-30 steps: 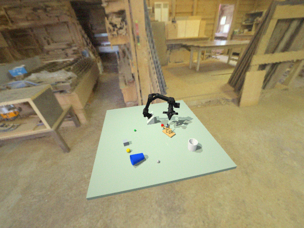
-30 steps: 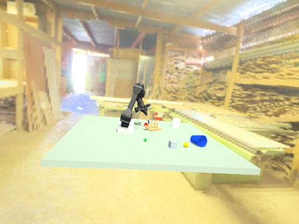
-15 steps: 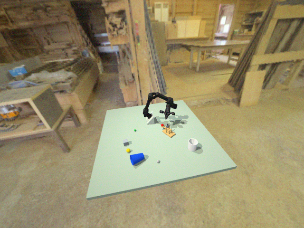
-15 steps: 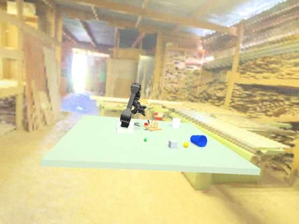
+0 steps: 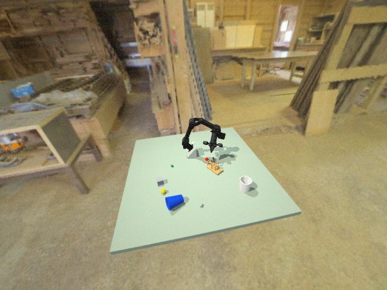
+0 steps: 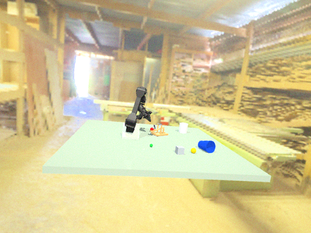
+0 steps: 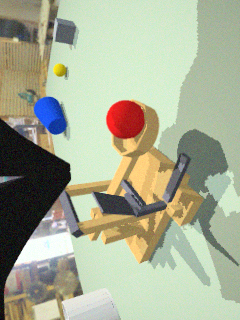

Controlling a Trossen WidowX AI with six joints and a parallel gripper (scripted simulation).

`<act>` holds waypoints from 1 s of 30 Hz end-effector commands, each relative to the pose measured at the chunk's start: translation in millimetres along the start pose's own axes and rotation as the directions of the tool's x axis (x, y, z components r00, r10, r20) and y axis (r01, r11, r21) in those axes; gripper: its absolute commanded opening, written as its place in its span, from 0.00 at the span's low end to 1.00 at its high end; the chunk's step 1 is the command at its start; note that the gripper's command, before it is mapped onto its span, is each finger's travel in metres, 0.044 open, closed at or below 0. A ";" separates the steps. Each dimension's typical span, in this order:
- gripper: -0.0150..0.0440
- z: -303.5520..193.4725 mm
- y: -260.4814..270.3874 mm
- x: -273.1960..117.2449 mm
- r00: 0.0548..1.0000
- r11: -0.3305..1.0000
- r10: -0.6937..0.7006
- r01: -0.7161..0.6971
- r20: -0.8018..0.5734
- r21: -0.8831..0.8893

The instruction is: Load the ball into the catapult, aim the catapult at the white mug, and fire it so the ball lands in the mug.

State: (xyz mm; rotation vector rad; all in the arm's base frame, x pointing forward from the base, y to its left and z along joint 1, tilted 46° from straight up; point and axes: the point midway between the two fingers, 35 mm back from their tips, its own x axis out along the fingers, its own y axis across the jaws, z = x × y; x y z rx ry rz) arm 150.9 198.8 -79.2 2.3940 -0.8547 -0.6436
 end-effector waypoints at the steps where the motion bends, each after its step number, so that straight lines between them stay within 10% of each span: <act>1: 0.25 6.4 0.3 6.8 1.000 1.000 0.004 -0.004 -0.006 -0.012; 30: 0.25 40.4 -0.5 40.8 1.000 1.000 0.001 -0.001 -0.004 -0.013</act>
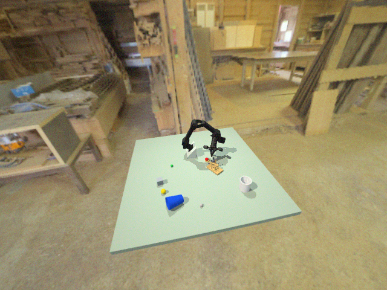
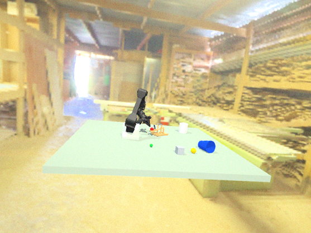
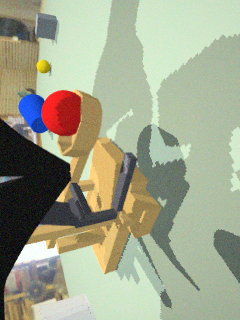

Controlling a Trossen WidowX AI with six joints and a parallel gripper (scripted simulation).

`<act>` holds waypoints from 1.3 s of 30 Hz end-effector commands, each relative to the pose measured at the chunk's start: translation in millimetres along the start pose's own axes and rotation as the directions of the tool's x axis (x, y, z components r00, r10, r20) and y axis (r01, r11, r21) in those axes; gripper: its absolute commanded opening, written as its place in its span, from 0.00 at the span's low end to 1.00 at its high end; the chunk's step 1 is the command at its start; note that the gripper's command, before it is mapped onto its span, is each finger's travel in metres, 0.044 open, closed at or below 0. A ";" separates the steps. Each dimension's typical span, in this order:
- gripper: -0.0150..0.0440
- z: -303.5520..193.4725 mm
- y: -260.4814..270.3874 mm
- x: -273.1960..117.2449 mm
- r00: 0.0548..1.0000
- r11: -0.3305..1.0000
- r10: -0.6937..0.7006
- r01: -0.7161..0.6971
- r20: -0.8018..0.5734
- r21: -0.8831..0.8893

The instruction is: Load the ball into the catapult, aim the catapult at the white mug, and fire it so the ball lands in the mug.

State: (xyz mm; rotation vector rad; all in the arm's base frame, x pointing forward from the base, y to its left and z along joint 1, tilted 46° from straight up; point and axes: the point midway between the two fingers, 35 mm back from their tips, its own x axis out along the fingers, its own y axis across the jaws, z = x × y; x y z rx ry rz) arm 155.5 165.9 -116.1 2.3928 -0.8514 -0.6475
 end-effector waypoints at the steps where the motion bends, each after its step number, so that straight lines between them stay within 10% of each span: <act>1: 0.25 6.3 1.8 7.1 1.000 1.000 0.003 -0.003 -0.005 -0.011; 32: 0.25 42.9 7.3 46.0 1.000 1.000 0.003 -0.003 -0.005 -0.012; 39: 0.25 16.3 -22.1 -20.7 1.000 1.000 -0.009 0.009 0.003 -0.004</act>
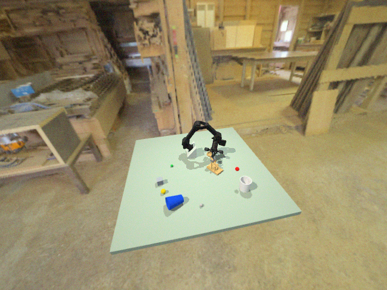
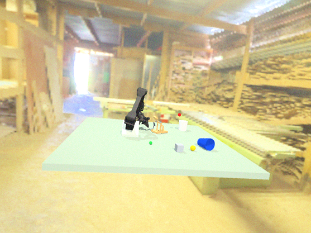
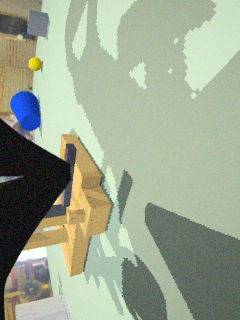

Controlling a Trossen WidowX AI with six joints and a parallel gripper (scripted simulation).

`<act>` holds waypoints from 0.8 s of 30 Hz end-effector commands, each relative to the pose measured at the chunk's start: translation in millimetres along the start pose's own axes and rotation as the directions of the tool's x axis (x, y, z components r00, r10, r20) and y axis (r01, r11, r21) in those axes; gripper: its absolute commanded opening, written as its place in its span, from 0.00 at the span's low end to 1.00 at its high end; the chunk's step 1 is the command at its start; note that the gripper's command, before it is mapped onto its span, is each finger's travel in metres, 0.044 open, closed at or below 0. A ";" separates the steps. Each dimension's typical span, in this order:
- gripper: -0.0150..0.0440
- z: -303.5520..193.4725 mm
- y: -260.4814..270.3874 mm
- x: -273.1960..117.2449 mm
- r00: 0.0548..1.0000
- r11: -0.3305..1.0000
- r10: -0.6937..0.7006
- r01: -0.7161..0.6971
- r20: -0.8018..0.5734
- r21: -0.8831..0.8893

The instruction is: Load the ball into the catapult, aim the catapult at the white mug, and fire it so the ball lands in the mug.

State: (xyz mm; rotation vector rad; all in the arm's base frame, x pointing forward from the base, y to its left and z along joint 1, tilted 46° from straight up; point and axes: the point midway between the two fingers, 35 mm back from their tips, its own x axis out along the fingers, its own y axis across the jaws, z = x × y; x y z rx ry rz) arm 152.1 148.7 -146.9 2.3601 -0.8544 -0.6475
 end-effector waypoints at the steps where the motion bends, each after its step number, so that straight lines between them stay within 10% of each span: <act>1: 0.25 -20.0 -17.9 -51.9 1.000 0.999 -0.025 0.025 0.004 0.024; 9: 0.25 -38.9 -18.8 -100.7 1.000 0.999 -0.026 0.026 0.004 0.030; 24: 0.92 -46.4 -55.8 -82.6 0.981 0.934 -0.092 0.026 0.168 0.355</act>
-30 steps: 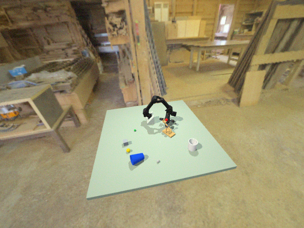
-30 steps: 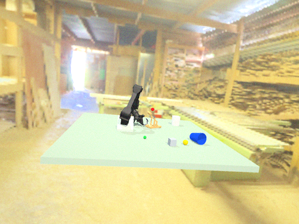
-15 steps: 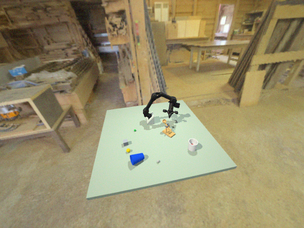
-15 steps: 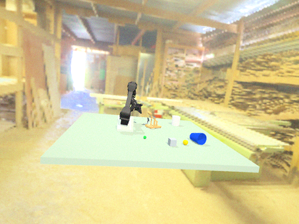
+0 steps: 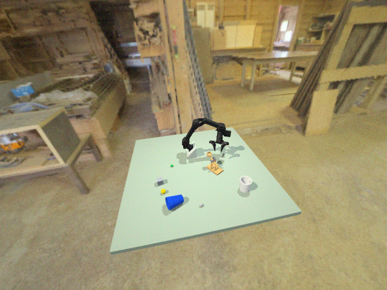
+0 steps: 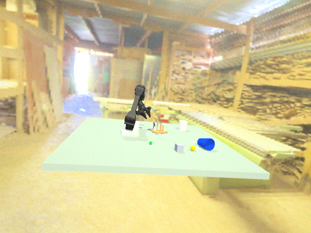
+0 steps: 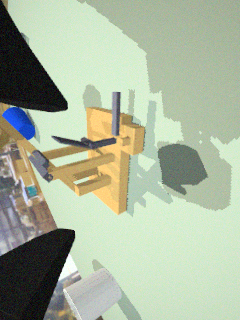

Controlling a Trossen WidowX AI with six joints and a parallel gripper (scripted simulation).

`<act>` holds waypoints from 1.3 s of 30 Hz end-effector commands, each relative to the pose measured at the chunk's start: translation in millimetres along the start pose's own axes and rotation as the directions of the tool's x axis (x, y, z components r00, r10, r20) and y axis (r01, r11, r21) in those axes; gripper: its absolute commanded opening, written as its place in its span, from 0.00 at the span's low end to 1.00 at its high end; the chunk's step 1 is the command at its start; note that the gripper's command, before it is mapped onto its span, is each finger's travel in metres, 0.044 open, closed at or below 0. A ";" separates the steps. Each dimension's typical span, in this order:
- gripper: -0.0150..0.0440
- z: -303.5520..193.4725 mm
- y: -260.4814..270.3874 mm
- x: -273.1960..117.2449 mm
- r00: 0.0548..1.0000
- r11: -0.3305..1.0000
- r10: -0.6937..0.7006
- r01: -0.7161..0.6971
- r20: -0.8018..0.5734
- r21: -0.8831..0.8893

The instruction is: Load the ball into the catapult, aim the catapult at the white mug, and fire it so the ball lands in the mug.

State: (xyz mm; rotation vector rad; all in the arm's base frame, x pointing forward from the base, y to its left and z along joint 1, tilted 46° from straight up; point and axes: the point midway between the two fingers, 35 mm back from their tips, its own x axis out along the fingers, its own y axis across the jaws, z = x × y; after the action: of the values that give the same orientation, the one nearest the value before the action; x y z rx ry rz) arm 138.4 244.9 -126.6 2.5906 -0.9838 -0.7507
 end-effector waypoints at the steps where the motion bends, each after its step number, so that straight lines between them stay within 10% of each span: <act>1: 0.97 -6.0 -16.8 -2.1 0.997 0.990 -0.018 0.008 0.073 0.141; 39: 1.00 -105.6 -155.4 17.8 0.857 0.346 -0.310 -0.301 0.411 0.889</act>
State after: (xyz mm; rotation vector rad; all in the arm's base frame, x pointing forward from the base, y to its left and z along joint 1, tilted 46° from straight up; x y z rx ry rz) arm 272.5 341.3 -120.8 3.3265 -2.0104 -1.1478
